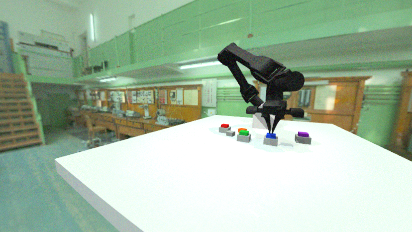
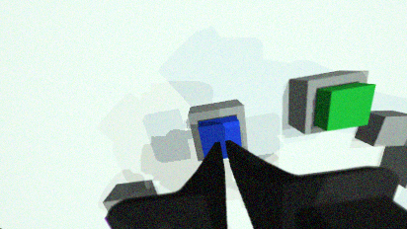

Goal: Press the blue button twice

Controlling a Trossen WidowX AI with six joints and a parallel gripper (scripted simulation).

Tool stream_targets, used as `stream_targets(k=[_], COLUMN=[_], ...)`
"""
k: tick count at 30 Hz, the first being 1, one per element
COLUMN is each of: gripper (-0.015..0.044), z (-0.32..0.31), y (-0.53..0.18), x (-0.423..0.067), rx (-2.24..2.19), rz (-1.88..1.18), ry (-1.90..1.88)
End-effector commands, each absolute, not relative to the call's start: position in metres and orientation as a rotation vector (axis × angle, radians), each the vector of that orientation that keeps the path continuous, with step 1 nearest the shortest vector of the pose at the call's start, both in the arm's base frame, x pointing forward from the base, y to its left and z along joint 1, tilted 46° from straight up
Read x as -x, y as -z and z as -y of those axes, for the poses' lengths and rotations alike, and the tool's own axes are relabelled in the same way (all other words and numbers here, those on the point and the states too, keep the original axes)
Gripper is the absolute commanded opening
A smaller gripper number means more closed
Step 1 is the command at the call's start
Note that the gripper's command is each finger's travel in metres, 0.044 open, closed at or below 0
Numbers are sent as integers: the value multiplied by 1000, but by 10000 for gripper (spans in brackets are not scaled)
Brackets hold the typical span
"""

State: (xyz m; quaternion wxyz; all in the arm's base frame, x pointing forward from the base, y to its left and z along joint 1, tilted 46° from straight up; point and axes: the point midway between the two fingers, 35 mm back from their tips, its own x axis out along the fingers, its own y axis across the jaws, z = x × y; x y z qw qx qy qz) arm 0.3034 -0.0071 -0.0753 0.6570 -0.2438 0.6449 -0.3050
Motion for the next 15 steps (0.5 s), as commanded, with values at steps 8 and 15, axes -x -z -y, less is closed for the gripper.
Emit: stream_targets(k=[8,15], gripper=[125,309], z=[-54,-147], y=[73,106], x=[-301,-262], rx=[543,538], rz=[-1455,-1456], ry=[655,674])
